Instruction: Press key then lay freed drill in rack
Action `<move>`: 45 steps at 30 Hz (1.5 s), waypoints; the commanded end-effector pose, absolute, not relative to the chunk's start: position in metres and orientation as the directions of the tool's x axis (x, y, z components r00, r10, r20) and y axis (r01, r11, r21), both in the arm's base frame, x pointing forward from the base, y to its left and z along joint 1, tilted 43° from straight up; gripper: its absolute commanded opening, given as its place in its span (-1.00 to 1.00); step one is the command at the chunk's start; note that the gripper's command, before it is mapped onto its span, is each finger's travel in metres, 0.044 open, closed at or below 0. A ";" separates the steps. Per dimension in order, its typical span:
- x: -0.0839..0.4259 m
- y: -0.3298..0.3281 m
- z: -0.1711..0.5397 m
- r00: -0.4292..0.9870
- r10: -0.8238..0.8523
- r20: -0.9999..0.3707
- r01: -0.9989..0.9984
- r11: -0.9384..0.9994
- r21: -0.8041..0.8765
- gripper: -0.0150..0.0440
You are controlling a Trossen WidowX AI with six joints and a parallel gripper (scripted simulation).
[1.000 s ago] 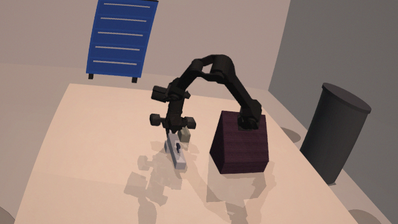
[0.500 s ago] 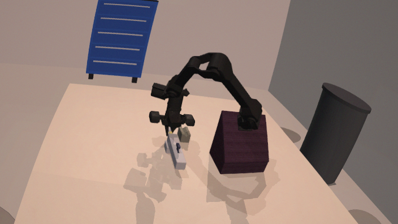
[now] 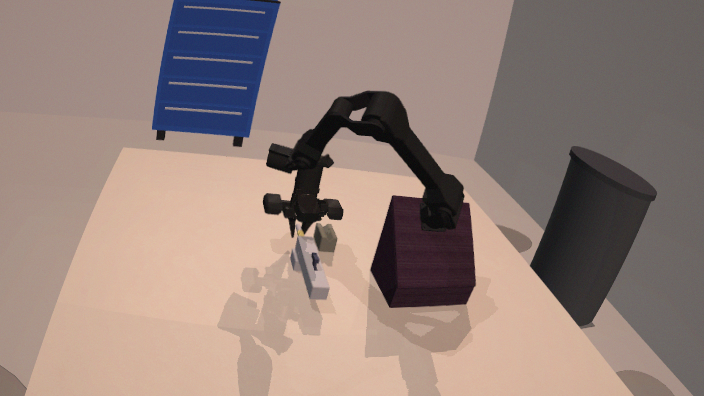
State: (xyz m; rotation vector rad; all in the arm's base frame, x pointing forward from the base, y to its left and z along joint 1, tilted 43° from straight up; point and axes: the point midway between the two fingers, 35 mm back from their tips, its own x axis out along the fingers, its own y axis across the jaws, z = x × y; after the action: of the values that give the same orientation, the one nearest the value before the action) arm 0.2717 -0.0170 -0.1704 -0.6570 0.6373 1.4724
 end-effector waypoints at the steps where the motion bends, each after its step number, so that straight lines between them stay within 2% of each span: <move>1: 0.272 -0.017 -0.170 0.006 0.677 -0.736 -1.000 -0.003 -0.011 0.13; 11: 0.271 -0.012 -0.169 0.008 0.675 -0.738 -1.000 -0.004 -0.014 1.00; 40: 0.271 0.001 -0.164 0.008 0.676 -0.737 -1.000 -0.004 -0.014 1.00; 45: 0.272 -0.001 -0.165 0.007 0.673 -0.740 -1.000 -0.008 -0.016 0.56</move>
State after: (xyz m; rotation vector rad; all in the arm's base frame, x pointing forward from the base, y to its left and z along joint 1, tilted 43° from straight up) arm 0.2714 -0.0009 -0.1652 -0.6655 0.6362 1.4722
